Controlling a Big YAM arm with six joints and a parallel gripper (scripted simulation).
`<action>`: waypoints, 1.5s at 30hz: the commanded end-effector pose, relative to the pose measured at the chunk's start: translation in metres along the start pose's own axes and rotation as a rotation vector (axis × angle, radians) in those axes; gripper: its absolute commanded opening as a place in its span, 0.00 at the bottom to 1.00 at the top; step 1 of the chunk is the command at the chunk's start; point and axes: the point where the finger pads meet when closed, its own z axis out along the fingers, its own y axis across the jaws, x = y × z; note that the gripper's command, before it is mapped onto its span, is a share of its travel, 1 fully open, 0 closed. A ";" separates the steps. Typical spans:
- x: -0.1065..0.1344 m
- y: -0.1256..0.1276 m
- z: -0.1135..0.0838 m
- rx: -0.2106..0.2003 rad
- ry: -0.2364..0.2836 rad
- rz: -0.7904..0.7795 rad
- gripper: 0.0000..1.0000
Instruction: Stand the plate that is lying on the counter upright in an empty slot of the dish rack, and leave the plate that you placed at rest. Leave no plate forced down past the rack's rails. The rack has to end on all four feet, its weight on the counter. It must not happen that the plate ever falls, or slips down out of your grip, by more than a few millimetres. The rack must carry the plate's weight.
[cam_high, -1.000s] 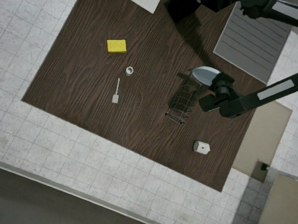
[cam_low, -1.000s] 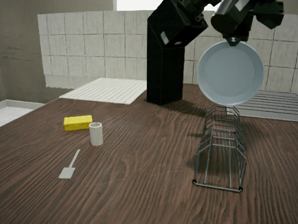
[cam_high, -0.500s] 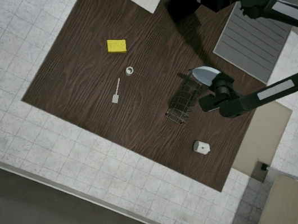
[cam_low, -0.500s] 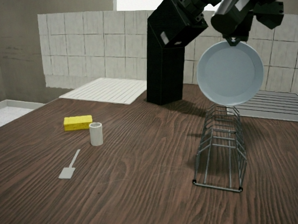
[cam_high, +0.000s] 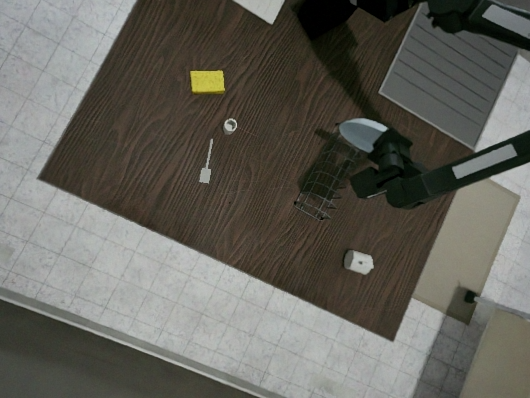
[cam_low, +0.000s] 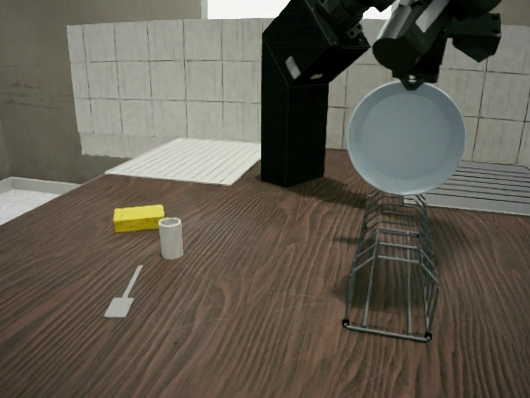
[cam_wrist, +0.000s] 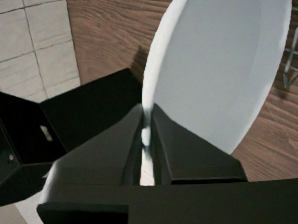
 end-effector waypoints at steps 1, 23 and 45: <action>-0.008 -0.003 -0.002 0.017 0.010 -0.020 0.00; -0.005 -0.011 0.002 0.023 0.005 -0.007 0.00; -0.006 -0.027 0.015 0.020 0.007 -0.018 0.00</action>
